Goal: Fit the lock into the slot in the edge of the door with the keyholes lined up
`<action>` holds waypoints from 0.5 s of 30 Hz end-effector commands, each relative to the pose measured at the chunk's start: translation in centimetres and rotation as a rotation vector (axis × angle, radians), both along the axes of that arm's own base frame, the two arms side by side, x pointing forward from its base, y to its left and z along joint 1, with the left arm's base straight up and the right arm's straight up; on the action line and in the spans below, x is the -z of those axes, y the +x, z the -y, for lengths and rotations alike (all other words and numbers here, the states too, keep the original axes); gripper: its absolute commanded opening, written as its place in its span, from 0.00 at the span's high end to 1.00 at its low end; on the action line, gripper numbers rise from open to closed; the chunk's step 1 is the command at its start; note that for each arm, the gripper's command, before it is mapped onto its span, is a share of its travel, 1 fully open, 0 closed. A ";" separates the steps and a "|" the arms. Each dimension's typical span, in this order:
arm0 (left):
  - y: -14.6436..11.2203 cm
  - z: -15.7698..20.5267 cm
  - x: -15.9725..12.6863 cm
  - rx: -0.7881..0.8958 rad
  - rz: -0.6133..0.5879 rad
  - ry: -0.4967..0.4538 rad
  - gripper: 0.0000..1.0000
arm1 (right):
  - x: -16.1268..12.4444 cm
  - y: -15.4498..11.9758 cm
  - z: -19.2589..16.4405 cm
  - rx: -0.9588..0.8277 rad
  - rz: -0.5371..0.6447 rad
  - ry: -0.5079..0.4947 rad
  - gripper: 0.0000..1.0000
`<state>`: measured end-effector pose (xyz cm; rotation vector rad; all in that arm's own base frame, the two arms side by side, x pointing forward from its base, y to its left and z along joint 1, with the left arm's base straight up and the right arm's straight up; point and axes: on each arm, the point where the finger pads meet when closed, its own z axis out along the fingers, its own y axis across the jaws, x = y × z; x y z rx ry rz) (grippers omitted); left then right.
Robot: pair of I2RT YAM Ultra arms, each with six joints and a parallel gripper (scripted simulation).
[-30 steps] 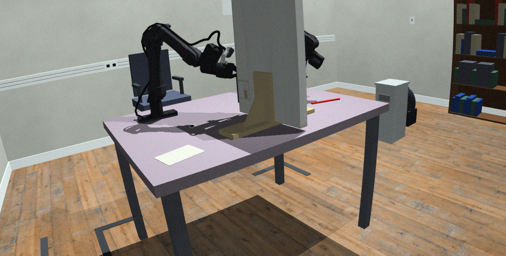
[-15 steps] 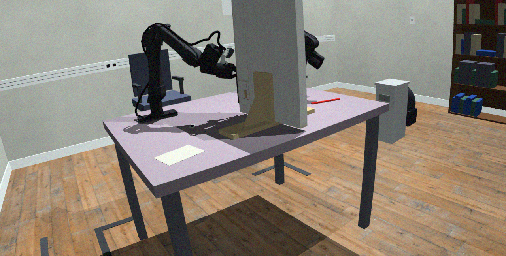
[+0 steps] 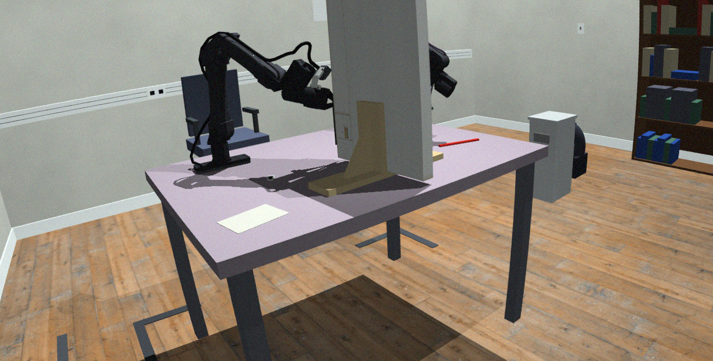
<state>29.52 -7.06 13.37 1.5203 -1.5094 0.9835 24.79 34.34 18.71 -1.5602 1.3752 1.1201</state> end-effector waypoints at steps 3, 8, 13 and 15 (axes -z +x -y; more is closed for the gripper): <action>0.2 0.2 -0.5 0.008 0.025 0.002 0.00 | -4.2 0.3 -0.3 -0.002 0.069 0.046 0.86; 0.2 0.2 -0.5 0.008 0.025 0.002 0.00 | -4.7 0.3 -0.3 -0.002 0.069 0.047 0.86; 0.2 0.2 -0.5 0.008 0.025 0.002 0.00 | -5.5 0.2 -0.2 -0.002 0.069 0.047 0.86; 0.2 0.2 -0.5 0.008 0.025 0.002 0.00 | -5.8 0.2 -0.2 -0.002 0.069 0.047 0.86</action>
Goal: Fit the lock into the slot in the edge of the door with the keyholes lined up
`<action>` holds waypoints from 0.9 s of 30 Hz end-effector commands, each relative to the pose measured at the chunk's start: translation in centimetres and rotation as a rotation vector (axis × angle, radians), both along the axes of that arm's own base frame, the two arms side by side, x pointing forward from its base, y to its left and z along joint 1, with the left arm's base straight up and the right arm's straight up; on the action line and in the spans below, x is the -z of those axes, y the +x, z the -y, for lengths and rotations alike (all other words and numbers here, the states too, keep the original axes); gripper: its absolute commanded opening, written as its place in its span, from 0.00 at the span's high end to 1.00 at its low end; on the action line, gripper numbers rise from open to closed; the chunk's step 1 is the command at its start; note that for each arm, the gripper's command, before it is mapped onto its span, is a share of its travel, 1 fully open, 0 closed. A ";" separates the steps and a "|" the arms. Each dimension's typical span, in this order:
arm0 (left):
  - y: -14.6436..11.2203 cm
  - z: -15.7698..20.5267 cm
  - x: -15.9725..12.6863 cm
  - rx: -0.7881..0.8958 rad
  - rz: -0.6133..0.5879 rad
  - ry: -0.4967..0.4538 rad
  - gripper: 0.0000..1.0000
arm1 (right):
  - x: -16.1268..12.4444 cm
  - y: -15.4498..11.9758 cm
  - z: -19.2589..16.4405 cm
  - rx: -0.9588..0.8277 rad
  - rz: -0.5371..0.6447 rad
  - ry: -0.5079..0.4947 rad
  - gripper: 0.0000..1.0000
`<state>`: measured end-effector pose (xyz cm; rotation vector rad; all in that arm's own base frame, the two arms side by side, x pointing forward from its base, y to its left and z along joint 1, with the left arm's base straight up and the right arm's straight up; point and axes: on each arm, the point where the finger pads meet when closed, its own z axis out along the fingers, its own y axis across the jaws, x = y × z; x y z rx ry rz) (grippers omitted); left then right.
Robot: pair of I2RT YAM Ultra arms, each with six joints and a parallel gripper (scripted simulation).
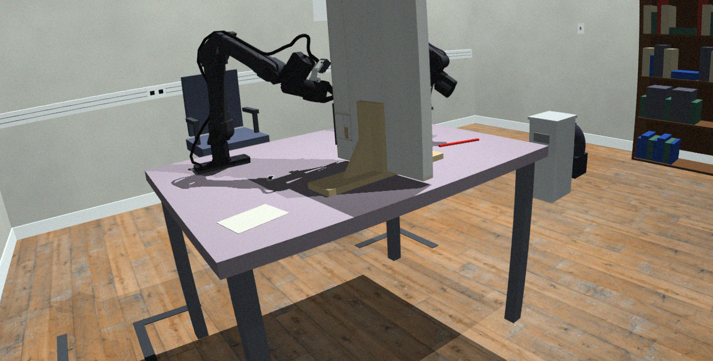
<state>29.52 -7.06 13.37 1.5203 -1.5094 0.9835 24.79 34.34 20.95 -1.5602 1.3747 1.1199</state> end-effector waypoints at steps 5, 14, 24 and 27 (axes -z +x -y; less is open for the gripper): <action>0.2 0.2 -0.5 0.008 0.025 0.002 0.00 | -4.2 0.1 -0.2 -0.002 0.073 0.049 0.86; 0.2 0.2 -0.5 0.008 0.025 0.002 0.00 | -3.8 -0.5 -0.2 -0.001 0.071 0.047 0.86; 0.2 0.2 -0.5 0.008 0.025 0.002 0.00 | -3.4 -2.1 -0.1 -0.001 0.062 0.041 0.86; 0.2 0.2 -0.5 0.008 0.025 0.002 0.00 | -3.4 -2.4 -0.1 -0.006 0.059 0.043 0.86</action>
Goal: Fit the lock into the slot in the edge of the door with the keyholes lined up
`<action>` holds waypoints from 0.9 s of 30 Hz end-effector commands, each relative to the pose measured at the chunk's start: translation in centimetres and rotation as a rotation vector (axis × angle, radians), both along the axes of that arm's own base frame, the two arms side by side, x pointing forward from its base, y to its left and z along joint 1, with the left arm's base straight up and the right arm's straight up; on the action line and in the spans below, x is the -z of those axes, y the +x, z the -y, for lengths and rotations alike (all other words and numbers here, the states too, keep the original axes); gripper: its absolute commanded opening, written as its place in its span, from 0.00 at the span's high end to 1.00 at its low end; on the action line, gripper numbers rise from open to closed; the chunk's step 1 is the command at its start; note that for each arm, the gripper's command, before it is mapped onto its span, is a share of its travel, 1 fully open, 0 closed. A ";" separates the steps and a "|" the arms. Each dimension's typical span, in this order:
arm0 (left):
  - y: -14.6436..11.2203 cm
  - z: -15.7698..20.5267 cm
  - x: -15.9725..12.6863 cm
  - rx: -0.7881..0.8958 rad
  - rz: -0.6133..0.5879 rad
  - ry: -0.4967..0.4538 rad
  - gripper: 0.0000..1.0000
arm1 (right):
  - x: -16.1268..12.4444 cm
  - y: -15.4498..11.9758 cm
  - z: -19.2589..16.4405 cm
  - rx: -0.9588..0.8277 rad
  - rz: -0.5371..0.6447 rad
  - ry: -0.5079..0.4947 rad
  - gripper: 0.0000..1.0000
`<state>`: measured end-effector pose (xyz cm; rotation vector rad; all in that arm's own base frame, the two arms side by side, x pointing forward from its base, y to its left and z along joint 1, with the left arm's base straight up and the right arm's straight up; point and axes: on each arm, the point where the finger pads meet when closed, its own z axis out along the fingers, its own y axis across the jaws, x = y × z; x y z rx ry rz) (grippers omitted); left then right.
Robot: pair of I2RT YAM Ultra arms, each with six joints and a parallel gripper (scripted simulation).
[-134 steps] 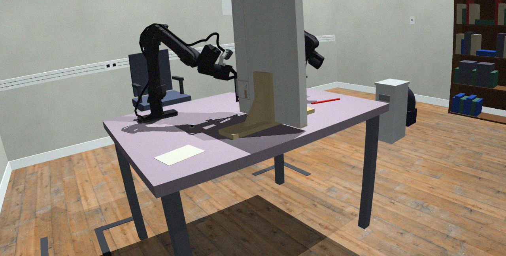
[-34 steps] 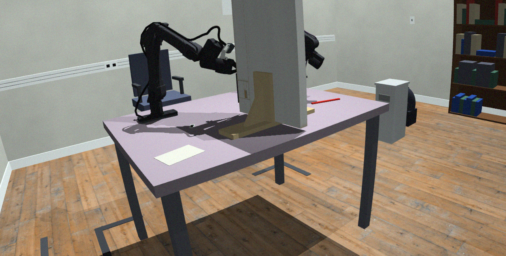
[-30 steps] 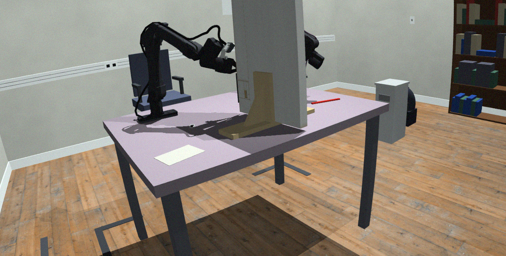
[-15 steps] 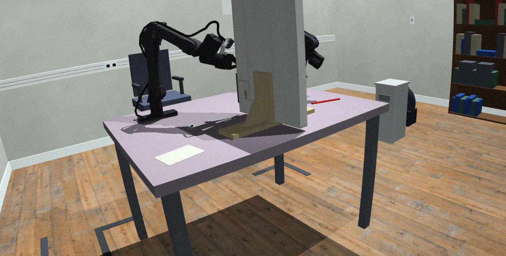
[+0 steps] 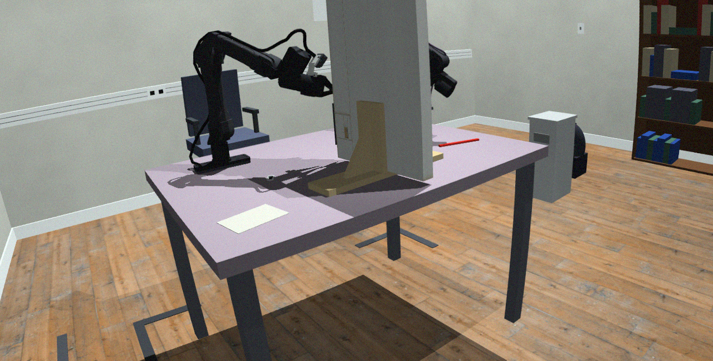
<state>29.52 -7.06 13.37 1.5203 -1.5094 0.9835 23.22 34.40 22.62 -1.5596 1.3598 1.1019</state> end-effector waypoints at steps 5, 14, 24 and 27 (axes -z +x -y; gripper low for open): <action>0.2 0.2 -0.5 0.008 0.025 0.002 0.00 | -1.5 -1.6 0.0 -0.010 0.034 0.034 0.86; 0.2 0.2 -0.5 0.008 0.025 0.002 0.00 | -1.0 -3.0 0.2 -0.009 0.026 0.029 0.86; 0.2 0.2 -0.5 0.008 0.025 0.002 0.00 | -0.6 -4.2 0.4 -0.008 0.018 0.024 0.86; 0.2 0.2 -0.5 0.008 0.025 0.002 0.00 | -0.4 -4.5 0.5 -0.005 0.016 0.021 0.86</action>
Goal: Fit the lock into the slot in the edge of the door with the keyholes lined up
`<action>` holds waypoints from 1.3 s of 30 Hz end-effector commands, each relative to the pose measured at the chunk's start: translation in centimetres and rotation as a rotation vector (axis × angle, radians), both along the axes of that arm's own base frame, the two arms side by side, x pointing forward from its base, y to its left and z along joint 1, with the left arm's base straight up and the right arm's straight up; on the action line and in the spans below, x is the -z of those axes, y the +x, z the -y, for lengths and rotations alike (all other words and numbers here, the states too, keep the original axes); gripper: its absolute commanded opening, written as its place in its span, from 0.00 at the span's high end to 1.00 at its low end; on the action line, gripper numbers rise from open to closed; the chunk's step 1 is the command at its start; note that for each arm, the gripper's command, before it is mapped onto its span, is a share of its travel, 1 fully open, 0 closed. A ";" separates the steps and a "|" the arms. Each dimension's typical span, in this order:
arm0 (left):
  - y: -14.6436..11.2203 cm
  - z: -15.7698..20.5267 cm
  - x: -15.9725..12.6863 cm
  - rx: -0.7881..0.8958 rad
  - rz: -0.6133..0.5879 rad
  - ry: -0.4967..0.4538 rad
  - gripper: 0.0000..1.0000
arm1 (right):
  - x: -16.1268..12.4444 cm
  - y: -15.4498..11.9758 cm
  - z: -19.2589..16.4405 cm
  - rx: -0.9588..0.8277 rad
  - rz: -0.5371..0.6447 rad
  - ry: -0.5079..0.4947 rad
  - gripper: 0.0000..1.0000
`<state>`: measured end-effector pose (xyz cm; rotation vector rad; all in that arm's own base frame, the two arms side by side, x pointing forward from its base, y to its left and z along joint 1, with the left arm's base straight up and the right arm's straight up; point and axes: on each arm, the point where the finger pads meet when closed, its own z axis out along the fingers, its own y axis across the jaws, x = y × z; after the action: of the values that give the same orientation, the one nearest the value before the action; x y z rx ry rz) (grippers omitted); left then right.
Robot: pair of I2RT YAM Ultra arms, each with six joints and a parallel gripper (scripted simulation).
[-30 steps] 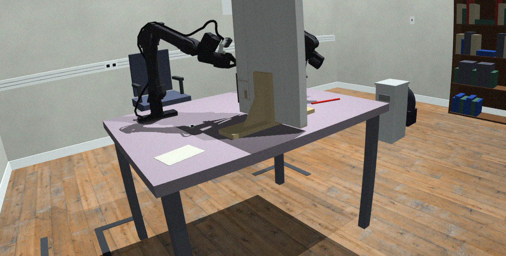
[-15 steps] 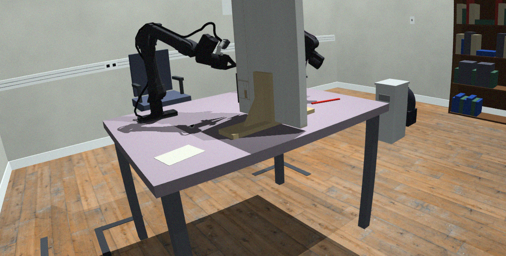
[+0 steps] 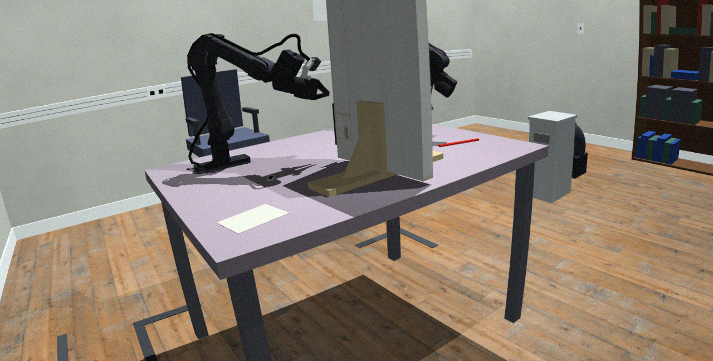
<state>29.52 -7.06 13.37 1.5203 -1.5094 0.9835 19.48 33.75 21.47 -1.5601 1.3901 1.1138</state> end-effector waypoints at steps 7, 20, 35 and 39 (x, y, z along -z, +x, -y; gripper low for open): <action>0.2 0.2 -0.5 0.008 0.025 0.002 0.00 | -1.9 -0.8 -0.3 -0.015 0.050 0.048 0.86; 0.2 0.2 -0.5 0.008 0.025 0.002 0.00 | -0.4 -0.3 -0.1 -0.003 0.011 0.012 1.00; 0.2 0.2 -0.5 0.008 0.025 0.002 0.00 | 0.3 -0.1 -1.4 0.052 -0.040 -0.050 1.00; 0.2 0.2 -0.5 0.008 0.025 0.002 0.00 | 2.4 0.2 -3.3 0.225 -0.140 -0.188 1.00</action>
<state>29.52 -7.06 13.37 1.5203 -1.5094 0.9835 18.57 35.69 19.40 -1.5331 1.5705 1.0806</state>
